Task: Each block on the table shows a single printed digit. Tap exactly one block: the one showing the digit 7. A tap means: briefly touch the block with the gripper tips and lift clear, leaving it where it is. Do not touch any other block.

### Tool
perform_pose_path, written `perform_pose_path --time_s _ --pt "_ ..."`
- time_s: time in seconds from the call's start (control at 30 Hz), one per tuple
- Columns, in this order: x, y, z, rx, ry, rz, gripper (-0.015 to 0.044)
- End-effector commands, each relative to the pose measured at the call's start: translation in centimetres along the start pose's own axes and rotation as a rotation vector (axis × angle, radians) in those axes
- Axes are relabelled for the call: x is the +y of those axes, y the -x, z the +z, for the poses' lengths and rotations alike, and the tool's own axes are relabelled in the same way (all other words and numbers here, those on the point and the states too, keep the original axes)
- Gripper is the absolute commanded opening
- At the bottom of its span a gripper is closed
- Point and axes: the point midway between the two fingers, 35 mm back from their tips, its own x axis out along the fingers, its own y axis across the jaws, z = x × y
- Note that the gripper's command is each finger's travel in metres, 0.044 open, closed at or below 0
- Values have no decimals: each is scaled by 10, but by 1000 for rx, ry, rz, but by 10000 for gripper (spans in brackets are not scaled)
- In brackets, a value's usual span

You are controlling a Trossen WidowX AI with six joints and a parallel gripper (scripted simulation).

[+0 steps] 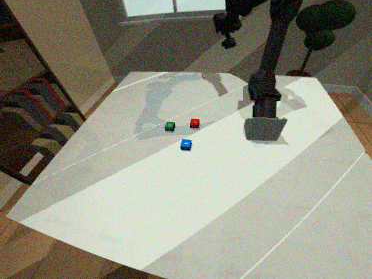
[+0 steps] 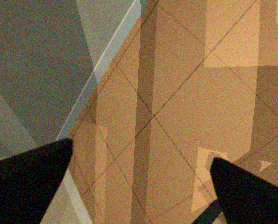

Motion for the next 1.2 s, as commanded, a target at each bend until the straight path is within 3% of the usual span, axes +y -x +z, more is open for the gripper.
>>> perform_pose_path --time_s 0.0,0.27,0.57,0.93,1.07,1.17 --pt "-33 -13 -68 165 95 -127 400" --pt "-103 17 -220 546 426 -338 400" --pt "-186 129 -339 925 1014 -442 400" --pt "-271 277 -362 1131 1937 -303 400" --pt "-292 316 -348 1095 2289 -181 400" --pt "-296 325 -343 1073 2381 -143 400"
